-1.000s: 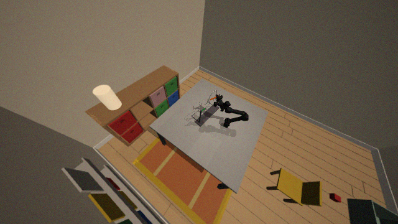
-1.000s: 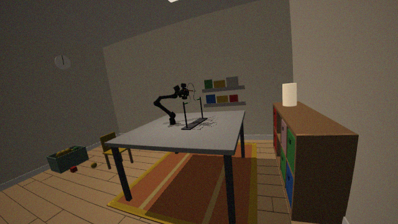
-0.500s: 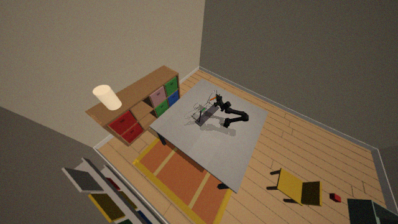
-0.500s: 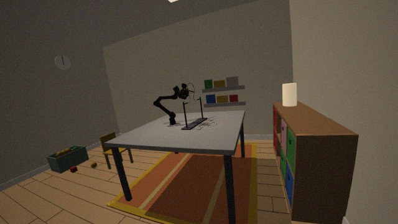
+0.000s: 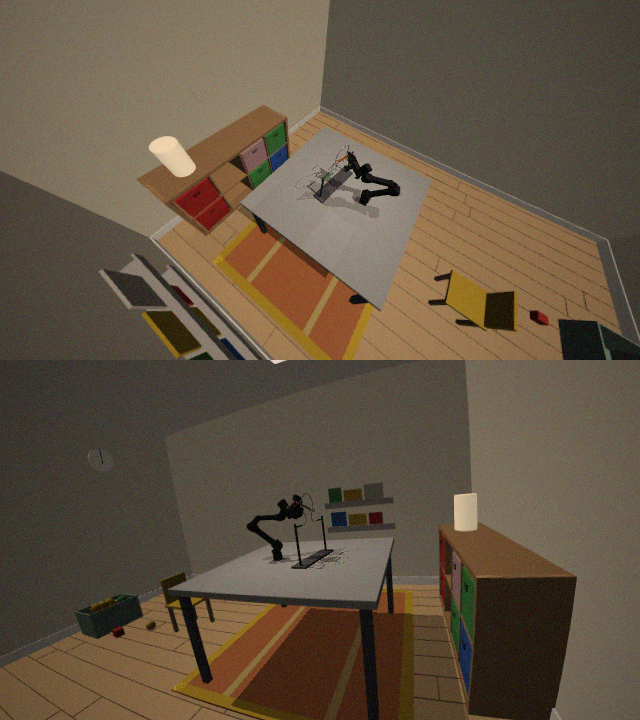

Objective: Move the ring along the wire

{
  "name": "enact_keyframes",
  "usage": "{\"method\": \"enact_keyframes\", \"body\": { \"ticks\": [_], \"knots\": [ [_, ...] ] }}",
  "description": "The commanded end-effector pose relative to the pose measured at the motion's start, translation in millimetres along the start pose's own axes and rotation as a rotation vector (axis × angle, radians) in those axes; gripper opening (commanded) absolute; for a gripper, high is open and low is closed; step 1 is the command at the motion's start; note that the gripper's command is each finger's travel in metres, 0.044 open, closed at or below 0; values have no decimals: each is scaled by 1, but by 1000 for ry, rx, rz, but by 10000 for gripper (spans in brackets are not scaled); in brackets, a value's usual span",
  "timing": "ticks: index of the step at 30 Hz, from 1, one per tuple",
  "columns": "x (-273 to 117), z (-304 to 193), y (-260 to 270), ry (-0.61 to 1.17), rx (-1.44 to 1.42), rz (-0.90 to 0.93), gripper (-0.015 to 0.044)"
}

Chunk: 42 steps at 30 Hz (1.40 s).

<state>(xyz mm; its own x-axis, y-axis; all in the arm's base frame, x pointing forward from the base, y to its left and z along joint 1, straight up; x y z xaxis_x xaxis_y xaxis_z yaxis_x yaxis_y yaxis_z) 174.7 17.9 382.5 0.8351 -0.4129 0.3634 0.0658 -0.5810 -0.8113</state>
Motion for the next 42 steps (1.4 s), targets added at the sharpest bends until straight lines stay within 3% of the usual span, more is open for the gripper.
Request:
{"method": "enact_keyframes", "body": {
  "ticks": [1,25,42],
  "knots": [
    [0,-1,2,-3,-33,-16,-150],
    [-6,0,26,43,9,6,-150],
    [-21,14,61,139,340,196,-150]
  ]
}}
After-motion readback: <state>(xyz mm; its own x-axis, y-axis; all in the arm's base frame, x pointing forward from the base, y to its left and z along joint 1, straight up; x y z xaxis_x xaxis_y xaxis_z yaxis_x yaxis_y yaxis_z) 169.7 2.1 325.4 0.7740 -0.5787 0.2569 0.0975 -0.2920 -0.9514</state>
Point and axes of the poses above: the point midway between the two fingers, 35 mm back from their tips, its own x axis out along the fingers, its own y axis across the jaws, z = x × y, the point moved 10 cm from there along -x, back along the fingers, and after that the axes turned 2 degrees about x, right-handed, at the moved point
